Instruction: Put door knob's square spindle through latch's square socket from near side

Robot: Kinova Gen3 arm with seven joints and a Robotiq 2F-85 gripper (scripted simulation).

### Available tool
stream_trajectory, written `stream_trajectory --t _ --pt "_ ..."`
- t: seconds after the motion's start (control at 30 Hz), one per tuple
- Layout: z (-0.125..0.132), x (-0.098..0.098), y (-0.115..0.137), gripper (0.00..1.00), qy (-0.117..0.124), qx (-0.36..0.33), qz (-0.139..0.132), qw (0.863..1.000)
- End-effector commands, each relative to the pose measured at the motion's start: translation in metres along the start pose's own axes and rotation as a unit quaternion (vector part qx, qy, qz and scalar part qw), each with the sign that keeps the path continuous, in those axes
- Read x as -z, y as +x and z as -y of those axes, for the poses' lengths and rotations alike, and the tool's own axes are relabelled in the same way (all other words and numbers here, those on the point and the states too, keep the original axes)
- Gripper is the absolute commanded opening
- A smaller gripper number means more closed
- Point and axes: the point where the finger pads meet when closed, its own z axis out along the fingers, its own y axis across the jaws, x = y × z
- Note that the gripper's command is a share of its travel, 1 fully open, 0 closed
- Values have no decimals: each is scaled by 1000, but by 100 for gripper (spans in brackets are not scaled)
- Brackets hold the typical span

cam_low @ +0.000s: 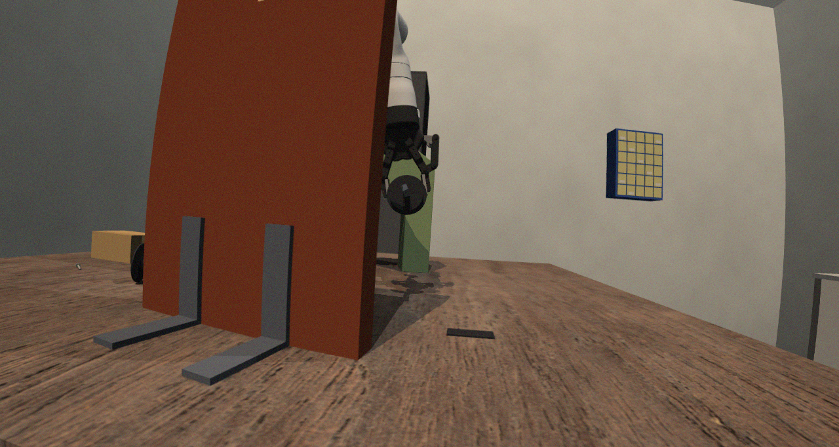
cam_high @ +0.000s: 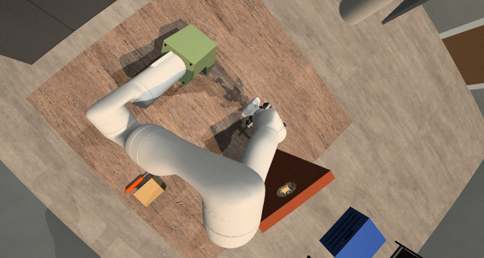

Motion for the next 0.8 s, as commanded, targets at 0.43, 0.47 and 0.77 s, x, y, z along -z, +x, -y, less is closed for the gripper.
stream_trajectory --t 0.43,0.47,0.77 --pt "8 31 -10 63 37 -22 -5 999" --pt "9 37 -11 63 37 -22 -5 999" --pt "10 46 -14 63 34 -20 -4 999"
